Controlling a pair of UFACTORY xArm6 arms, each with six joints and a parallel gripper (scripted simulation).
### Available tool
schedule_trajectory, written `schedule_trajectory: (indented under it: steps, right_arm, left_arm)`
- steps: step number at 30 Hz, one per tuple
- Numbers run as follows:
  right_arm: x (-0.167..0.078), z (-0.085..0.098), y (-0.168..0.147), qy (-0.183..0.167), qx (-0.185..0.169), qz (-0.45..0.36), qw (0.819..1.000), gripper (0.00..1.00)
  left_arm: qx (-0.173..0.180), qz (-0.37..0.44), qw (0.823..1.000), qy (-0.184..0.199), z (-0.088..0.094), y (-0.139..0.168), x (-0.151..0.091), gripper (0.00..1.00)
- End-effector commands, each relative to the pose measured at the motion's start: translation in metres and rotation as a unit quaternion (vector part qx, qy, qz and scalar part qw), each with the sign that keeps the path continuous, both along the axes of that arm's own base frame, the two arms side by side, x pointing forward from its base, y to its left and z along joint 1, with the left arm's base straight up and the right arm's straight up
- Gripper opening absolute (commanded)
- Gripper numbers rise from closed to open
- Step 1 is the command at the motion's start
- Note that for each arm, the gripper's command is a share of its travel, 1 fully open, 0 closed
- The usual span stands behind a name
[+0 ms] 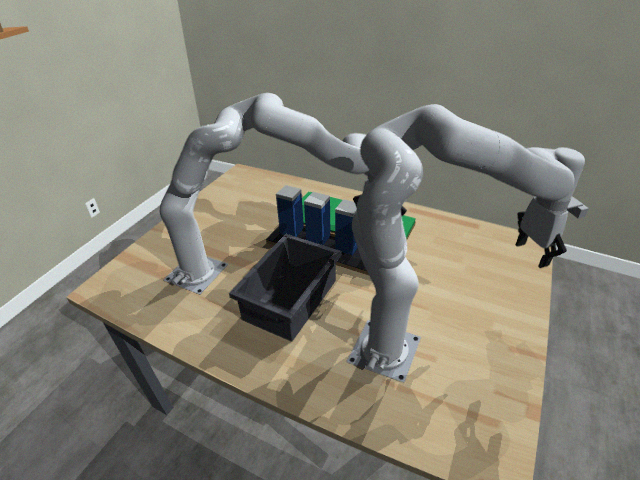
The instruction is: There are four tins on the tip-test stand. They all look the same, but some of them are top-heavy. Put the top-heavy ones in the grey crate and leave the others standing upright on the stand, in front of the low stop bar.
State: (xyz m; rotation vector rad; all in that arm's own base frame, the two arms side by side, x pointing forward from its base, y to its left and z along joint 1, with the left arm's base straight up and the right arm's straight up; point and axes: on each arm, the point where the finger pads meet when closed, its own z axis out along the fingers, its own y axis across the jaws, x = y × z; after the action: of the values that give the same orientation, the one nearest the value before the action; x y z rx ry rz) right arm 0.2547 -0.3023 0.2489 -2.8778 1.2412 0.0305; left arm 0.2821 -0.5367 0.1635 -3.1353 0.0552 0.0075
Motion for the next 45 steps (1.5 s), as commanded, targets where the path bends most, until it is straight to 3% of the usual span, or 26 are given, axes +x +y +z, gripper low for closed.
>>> schedule_trajectory:
  steps: [1, 36, 45]
  right_arm:
    - [0.001, 0.001, -0.001, -0.001, -0.002, 0.000, 1.000, 1.00]
    - [0.001, 0.001, -0.001, -0.001, -0.002, 0.000, 1.000, 1.00]
    - [0.001, 0.001, -0.001, -0.001, -0.002, 0.000, 1.000, 1.00]
  left_arm:
    - [-0.003, 0.000, 1.000, -0.001, 0.003, -0.001, 0.001, 1.00]
    - [-0.003, 0.000, 1.000, -0.001, 0.003, -0.001, 0.001, 1.00]
    - [-0.003, 0.000, 1.000, -0.001, 0.031, -0.001, 0.001, 1.00]
